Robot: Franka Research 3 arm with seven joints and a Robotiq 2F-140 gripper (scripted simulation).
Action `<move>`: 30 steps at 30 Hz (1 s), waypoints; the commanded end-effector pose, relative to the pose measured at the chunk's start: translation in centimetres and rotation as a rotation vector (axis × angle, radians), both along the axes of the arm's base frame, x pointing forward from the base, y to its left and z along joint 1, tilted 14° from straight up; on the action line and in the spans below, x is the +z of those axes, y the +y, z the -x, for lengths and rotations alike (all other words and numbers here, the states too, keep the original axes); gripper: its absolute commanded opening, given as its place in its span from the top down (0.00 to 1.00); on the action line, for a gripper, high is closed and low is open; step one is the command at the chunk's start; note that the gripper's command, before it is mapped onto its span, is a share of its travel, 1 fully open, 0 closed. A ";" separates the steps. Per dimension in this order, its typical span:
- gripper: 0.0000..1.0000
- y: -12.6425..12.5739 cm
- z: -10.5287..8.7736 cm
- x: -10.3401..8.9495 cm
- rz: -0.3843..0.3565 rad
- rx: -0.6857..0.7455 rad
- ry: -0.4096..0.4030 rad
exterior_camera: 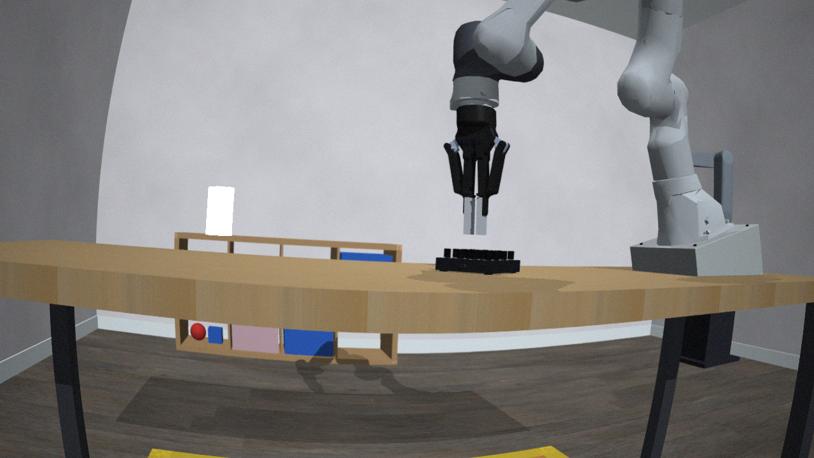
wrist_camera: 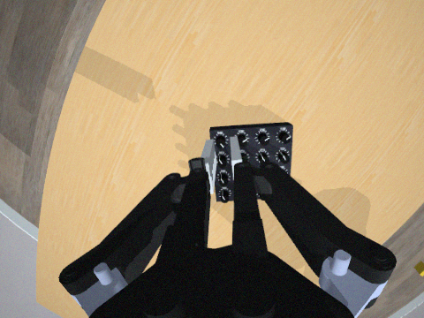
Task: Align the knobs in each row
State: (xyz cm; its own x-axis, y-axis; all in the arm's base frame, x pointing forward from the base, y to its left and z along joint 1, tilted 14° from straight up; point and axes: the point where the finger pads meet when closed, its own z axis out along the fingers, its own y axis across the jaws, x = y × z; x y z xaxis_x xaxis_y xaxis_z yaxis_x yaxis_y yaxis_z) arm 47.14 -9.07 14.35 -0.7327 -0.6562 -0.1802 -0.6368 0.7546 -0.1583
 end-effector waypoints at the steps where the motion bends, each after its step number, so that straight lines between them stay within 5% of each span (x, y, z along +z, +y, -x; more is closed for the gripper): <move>1: 0.88 -0.2 -0.3 -0.3 0.003 -0.012 -0.009; 30: 0.88 -0.2 -0.7 -1.9 0.003 -0.012 -0.009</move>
